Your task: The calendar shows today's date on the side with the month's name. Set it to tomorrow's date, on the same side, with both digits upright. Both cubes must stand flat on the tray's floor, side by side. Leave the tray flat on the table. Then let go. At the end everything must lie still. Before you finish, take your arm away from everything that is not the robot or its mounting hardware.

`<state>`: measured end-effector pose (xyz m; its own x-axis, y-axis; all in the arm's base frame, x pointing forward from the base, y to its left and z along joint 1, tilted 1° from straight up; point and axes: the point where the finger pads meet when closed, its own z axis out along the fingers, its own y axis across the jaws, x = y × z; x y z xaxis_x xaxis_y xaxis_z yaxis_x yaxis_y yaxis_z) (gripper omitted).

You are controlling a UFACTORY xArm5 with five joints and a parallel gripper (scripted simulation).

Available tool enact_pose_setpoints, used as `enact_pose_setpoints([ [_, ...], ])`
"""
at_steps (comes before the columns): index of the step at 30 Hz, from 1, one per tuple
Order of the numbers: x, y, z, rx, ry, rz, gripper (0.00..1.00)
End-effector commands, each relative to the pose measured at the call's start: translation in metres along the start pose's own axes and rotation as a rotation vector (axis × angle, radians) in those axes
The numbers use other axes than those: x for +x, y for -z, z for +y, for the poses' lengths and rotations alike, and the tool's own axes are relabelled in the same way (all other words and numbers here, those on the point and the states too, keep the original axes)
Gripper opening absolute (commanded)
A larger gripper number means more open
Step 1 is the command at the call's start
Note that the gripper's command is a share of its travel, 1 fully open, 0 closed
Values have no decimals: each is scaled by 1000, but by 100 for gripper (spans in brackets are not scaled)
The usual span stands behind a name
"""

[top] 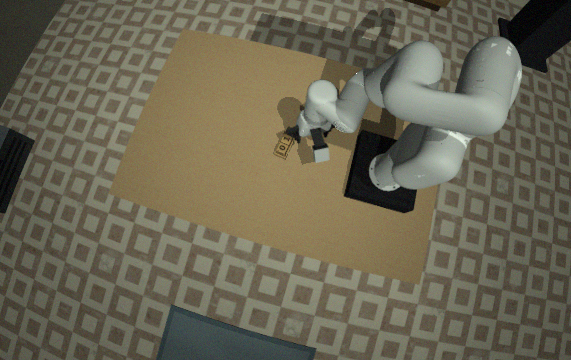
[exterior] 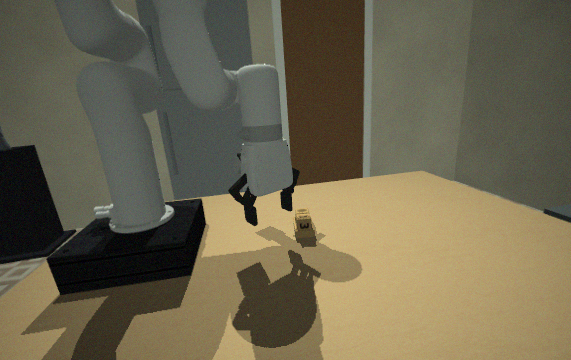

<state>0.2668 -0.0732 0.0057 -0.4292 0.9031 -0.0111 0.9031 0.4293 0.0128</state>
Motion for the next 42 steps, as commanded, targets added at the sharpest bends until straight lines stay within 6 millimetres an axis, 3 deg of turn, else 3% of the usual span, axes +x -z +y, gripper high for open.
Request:
enact_pose_setpoints([
  [1,-4,0,-2,-2,0,-2,100],
  [19,-28,-1,-19,-1,0,-4,100],
  [42,-29,-1,-19,-1,0,-4,100],
])
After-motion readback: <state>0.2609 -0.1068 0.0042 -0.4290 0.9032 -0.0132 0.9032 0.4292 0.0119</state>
